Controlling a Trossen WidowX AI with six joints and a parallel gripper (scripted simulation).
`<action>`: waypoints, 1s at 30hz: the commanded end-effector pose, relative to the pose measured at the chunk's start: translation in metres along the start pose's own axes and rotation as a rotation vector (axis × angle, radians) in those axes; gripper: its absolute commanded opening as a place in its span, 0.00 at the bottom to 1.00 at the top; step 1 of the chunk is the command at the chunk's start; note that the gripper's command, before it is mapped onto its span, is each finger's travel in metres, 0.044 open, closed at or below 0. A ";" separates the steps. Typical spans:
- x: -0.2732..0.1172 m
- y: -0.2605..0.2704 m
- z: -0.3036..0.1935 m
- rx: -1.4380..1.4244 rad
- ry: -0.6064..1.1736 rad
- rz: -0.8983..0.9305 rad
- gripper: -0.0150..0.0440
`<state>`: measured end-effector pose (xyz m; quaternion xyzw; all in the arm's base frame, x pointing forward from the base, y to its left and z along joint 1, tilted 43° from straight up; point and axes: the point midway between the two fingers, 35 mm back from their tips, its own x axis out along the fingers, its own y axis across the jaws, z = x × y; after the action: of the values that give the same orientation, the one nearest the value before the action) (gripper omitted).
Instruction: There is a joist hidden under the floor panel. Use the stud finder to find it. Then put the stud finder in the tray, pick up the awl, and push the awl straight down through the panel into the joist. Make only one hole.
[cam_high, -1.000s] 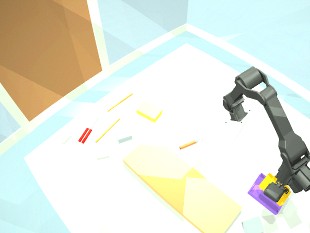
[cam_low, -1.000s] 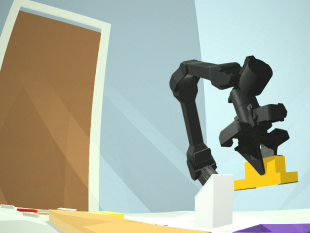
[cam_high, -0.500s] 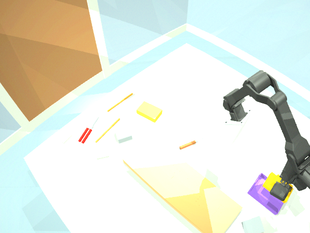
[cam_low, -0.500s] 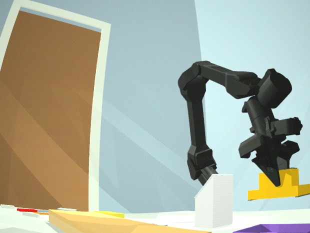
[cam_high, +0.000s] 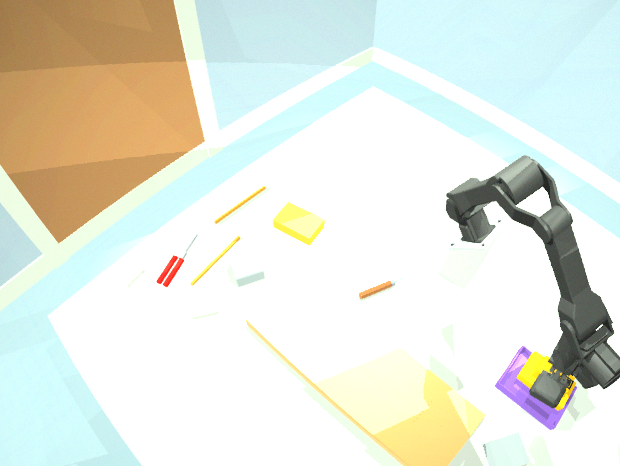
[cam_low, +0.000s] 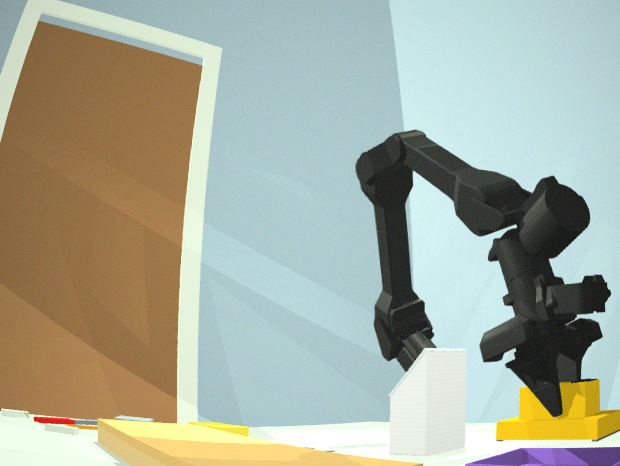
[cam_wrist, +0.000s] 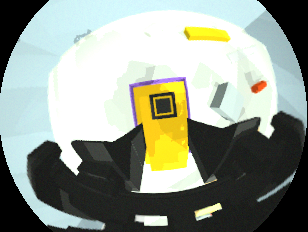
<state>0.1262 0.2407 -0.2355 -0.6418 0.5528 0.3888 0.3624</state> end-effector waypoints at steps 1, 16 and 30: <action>0.009 -0.001 -0.002 -0.006 -0.008 -0.010 0.25; 0.034 -0.001 -0.010 -0.006 -0.006 -0.010 0.25; 0.039 0.001 -0.013 0.001 0.001 -0.001 0.65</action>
<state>0.1301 0.2118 -0.2650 -0.6422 0.5526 0.3883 0.3625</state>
